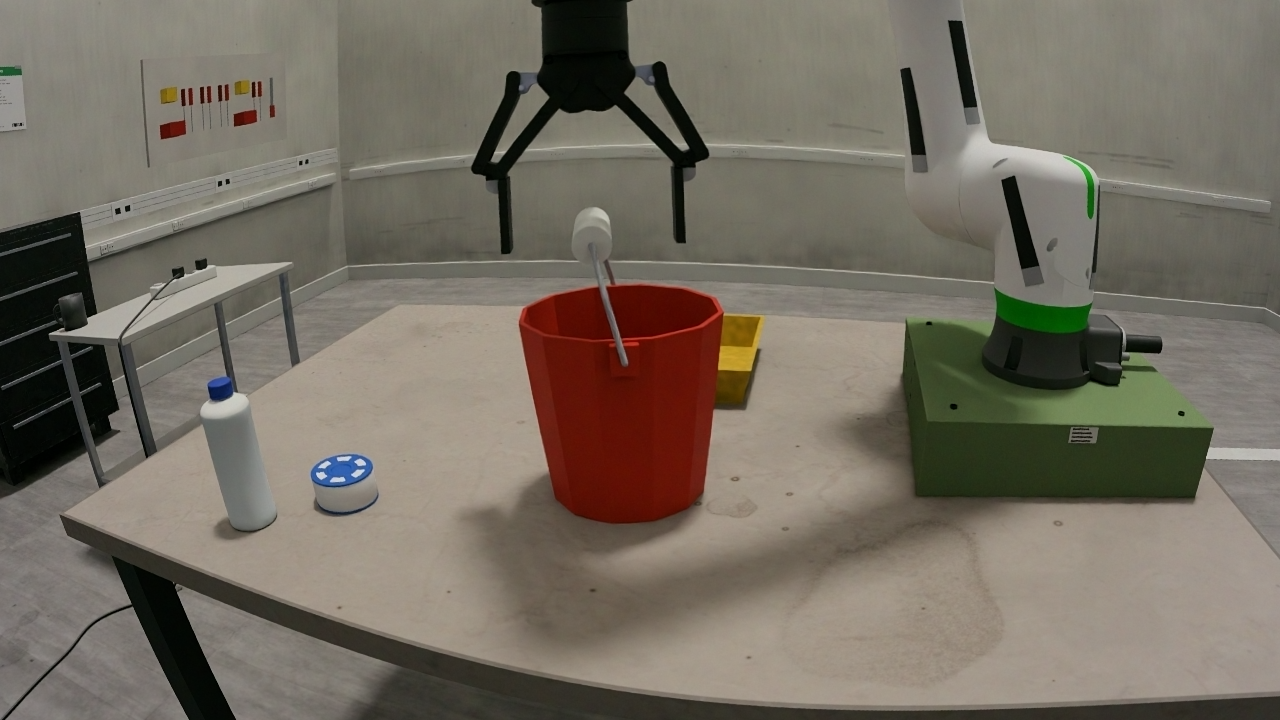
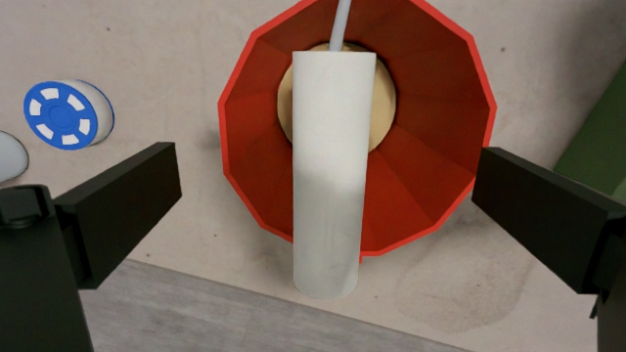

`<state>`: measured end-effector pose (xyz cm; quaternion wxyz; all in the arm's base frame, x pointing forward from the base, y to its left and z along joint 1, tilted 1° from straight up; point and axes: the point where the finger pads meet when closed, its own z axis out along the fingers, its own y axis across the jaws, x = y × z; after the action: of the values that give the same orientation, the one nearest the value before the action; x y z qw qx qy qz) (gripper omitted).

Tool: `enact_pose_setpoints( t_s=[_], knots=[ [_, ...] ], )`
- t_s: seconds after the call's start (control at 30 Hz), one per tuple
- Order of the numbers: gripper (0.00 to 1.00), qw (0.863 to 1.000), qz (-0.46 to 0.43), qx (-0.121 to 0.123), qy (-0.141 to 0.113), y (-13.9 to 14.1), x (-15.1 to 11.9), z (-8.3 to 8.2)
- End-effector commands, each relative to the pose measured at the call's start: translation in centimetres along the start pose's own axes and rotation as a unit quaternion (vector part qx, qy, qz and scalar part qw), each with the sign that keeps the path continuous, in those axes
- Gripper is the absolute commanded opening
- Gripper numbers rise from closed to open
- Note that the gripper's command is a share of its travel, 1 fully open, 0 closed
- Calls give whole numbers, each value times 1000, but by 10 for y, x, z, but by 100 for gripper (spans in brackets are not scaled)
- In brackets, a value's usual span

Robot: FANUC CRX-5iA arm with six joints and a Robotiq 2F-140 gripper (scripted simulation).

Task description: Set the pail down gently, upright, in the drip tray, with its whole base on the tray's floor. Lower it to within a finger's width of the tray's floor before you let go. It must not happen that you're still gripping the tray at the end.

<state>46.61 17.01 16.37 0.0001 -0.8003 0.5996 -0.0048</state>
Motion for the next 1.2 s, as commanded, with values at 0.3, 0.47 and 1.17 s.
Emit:
enact_pose_setpoints(
  t_s=[0.3, 0.47, 1.17],
  knots=[
    [100, 1000, 0, 1, 0, 0, 0, -1],
    [100, 1000, 0, 1, 0, 0, 0, -1],
    [10, 1000, 0, 1, 0, 0, 0, -1]
  ],
)
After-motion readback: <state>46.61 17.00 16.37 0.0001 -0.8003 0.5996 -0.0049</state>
